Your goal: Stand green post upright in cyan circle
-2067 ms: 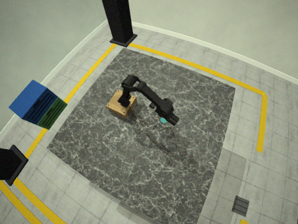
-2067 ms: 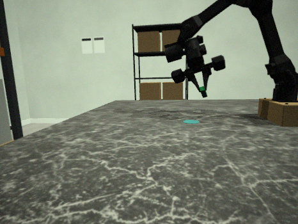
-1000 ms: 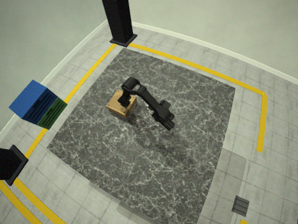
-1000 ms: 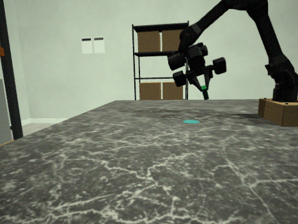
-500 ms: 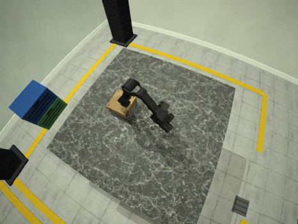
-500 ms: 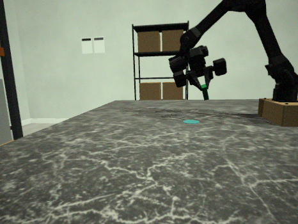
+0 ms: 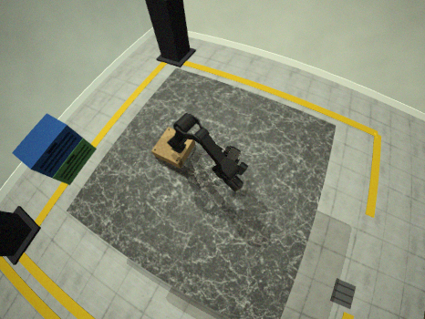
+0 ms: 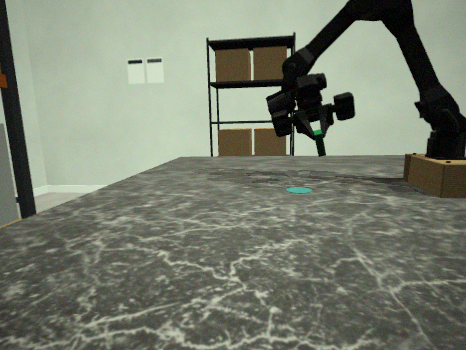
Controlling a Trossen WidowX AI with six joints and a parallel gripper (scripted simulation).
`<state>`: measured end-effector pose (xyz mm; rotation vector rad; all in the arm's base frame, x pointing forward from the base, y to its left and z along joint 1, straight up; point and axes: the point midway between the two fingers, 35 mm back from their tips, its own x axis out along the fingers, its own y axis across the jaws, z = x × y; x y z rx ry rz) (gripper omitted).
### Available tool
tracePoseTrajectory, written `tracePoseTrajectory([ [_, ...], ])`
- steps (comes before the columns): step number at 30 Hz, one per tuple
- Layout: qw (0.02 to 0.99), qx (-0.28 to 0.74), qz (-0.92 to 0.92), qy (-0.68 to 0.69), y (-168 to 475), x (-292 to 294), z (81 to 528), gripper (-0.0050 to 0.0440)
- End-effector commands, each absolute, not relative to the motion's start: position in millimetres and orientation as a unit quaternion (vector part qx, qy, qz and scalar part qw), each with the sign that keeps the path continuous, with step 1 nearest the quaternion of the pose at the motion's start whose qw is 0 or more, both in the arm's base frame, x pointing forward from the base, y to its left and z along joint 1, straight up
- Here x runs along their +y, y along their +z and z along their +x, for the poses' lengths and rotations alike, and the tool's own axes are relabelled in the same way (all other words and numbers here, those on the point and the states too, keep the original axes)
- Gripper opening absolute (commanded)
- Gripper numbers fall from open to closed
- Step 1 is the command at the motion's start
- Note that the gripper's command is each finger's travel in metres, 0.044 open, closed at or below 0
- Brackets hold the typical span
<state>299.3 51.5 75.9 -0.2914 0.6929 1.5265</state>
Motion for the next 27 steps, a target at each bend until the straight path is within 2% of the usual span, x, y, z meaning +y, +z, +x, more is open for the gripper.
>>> tracePoseTrajectory([
  [1, 0.667, 0.292, -0.122, 0.675, 77.8, 50.3, 299.6, 0.0022],
  [27, 0.707, 0.219, -0.085, 0.667, 82.7, 45.0, 303.4, 0.0022],
])
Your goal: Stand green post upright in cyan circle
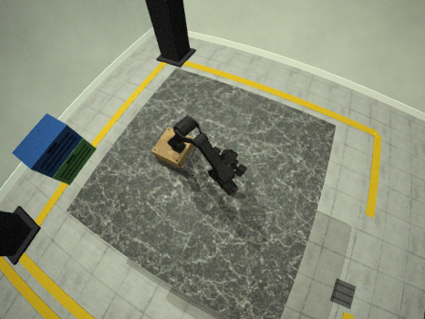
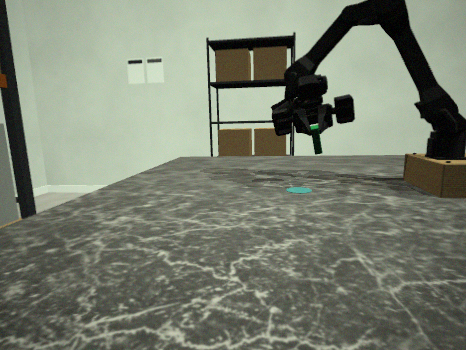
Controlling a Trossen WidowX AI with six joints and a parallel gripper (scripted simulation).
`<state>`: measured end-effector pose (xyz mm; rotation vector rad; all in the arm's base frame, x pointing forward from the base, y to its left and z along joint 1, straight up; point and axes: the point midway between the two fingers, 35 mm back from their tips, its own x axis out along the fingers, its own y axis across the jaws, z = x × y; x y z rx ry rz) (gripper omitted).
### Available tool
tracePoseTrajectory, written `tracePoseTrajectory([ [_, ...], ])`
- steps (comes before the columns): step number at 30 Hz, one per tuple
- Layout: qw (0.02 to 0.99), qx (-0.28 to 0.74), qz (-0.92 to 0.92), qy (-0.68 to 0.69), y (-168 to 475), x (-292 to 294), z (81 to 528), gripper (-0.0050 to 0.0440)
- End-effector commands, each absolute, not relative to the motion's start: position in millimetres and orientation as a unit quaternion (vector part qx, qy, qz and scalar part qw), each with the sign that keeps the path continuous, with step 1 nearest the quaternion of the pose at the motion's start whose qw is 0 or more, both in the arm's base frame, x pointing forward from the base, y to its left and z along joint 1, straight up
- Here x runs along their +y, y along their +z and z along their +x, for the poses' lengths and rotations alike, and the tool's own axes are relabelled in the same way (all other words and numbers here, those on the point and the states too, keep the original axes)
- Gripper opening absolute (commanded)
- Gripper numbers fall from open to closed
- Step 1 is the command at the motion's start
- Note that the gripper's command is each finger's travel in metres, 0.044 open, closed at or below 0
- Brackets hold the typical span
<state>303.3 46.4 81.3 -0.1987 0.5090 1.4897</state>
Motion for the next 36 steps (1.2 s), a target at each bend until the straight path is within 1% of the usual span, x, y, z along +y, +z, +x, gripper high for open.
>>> tracePoseTrajectory([
  [1, 0.709, 0.216, -0.083, 0.666, 83.0, 44.6, 303.6, 0.0022],
  [36, 0.77, 0.117, -0.046, 0.626, 91.1, 30.4, 312.2, 0.0022],
])
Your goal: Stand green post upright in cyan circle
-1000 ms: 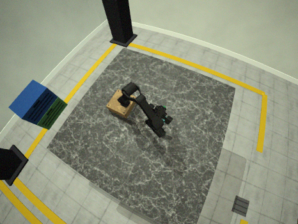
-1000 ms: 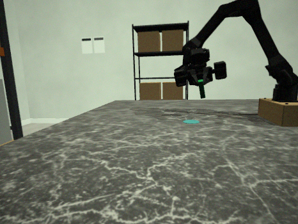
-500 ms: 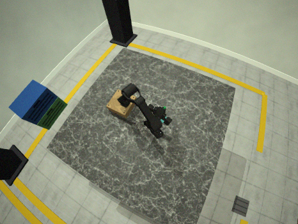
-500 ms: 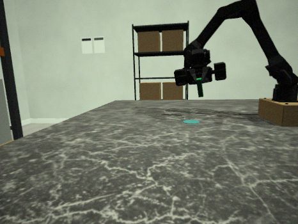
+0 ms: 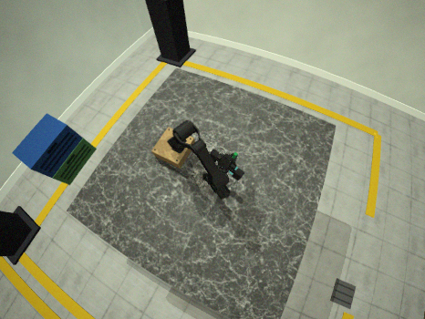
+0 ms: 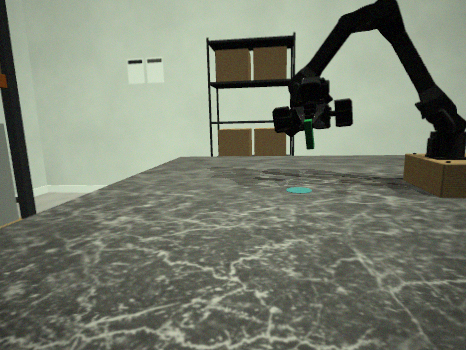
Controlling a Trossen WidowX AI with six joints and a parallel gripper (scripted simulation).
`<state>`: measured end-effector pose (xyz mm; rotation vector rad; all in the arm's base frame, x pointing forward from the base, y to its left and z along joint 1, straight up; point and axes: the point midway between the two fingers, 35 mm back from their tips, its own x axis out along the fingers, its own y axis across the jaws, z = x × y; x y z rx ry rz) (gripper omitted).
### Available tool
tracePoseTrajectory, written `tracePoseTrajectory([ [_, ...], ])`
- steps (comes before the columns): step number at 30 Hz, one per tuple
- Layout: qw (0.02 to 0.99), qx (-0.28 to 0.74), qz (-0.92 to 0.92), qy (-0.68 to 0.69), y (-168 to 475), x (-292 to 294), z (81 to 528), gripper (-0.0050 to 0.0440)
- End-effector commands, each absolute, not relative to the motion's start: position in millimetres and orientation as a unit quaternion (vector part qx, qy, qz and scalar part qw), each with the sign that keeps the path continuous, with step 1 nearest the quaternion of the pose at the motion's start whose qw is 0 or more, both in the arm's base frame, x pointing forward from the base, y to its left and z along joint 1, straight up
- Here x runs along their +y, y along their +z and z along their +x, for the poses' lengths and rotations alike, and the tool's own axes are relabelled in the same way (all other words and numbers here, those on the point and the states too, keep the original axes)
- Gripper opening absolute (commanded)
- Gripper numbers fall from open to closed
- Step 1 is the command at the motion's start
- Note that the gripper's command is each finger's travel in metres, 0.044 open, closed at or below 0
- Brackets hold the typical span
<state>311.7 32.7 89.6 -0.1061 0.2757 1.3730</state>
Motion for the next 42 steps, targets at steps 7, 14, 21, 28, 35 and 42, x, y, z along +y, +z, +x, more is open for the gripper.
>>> tracePoseTrajectory([
  [7, 0.783, 0.096, -0.04, 0.613, 93.1, 26.0, 314.6, 0.0022],
  [14, 0.793, 0.081, -0.036, 0.602, 94.3, 22.7, 316.1, 0.0022],
  [21, 0.807, 0.061, -0.032, 0.587, 96.2, 17.5, 318.7, 0.0022],
  [28, 0.816, 0.047, -0.029, 0.575, 97.4, 13.7, 320.4, 0.0022],
  [35, 0.826, 0.032, -0.029, 0.562, 99.2, 9.1, 323.0, 0.0022],
  [42, 0.824, 0.031, -0.035, 0.564, 102.2, 10.2, 322.8, 0.0022],
])
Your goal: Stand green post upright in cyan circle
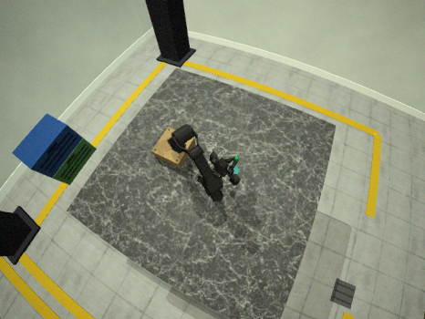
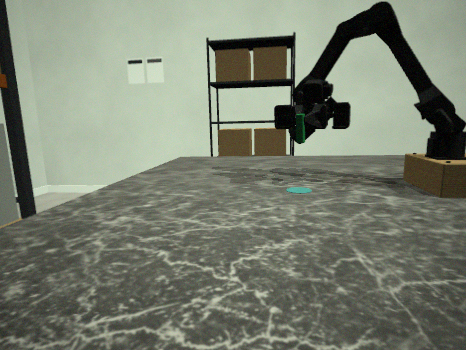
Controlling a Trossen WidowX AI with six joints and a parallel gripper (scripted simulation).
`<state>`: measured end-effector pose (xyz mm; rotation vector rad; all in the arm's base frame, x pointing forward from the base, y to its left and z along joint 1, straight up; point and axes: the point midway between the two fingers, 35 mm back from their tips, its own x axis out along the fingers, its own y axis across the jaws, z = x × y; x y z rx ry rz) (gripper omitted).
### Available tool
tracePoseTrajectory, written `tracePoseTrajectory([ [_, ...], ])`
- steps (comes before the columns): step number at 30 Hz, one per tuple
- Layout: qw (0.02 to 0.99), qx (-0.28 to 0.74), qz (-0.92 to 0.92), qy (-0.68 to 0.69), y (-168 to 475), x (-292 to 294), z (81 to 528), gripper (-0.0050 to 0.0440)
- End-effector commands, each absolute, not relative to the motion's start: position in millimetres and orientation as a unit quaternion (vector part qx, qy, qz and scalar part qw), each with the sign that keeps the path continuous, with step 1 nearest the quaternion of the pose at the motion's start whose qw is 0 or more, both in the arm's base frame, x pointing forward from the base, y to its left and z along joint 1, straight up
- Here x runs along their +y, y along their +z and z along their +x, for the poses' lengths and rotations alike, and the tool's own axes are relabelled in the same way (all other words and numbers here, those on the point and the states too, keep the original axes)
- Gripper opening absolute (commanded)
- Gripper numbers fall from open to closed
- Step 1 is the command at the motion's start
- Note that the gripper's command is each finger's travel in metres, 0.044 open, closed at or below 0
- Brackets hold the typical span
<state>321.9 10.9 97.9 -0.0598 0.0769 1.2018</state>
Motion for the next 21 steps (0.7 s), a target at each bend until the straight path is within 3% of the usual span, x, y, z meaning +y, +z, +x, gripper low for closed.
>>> tracePoseTrajectory([
  [1, 0.824, 0.031, -0.035, 0.564, 102.2, 10.2, 322.8, 0.0022],
  [21, 0.822, 0.035, -0.034, 0.567, 80.0, 9.7, 323.7, 0.0022],
])
